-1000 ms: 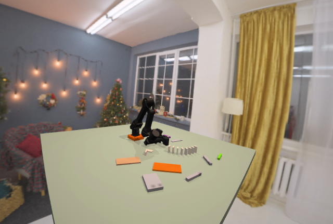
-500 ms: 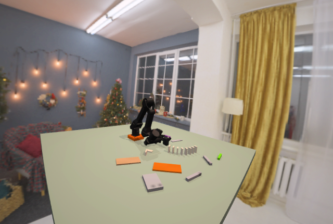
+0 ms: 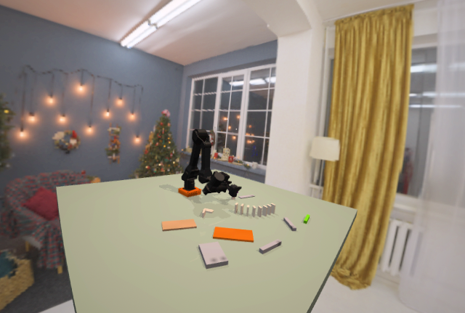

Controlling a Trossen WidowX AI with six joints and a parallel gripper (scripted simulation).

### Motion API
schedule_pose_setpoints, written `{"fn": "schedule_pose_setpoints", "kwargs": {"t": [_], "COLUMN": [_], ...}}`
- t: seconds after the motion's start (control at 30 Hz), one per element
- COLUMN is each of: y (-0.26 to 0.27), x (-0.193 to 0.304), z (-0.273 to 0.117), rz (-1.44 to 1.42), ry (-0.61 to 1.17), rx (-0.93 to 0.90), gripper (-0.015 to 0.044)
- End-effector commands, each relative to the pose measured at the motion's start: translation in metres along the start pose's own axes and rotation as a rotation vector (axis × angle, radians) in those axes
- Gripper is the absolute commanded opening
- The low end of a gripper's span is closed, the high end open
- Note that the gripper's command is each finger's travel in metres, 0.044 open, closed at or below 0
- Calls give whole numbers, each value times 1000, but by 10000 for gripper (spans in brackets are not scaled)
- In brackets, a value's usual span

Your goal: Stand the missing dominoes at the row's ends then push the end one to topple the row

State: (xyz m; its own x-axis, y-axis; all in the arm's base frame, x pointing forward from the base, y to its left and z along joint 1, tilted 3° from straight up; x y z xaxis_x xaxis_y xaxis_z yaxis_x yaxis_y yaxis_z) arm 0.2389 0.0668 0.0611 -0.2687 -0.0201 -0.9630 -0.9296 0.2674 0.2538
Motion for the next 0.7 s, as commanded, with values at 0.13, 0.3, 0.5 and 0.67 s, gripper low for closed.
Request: {"fn": "schedule_pose_setpoints", "kwargs": {"t": [0.13, 0.3, 0.5, 0.67], "y": [-36, -47, -27, -7], "x": [-8, -21, -56, -69], "z": [34, 66, 87, 86], "rz": [430, 824, 1086, 1155], "ry": [194, 435, 654, 746], "rx": [164, 425, 854, 1066], "gripper": [440, 440, 440, 440]}}
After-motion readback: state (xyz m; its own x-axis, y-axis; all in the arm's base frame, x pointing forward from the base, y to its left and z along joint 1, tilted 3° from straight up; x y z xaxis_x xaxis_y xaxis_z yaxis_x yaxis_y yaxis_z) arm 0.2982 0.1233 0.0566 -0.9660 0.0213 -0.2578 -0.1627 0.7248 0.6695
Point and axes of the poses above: the point midway between the two fingers, 35 mm back from their tips, its own z axis out along the fingers, its own y axis across the jaws, x = y × z, the point moved 5 cm from there along -z, back along the fingers, and after that the axes turned 11 degrees about z, right-handed, at the moved point
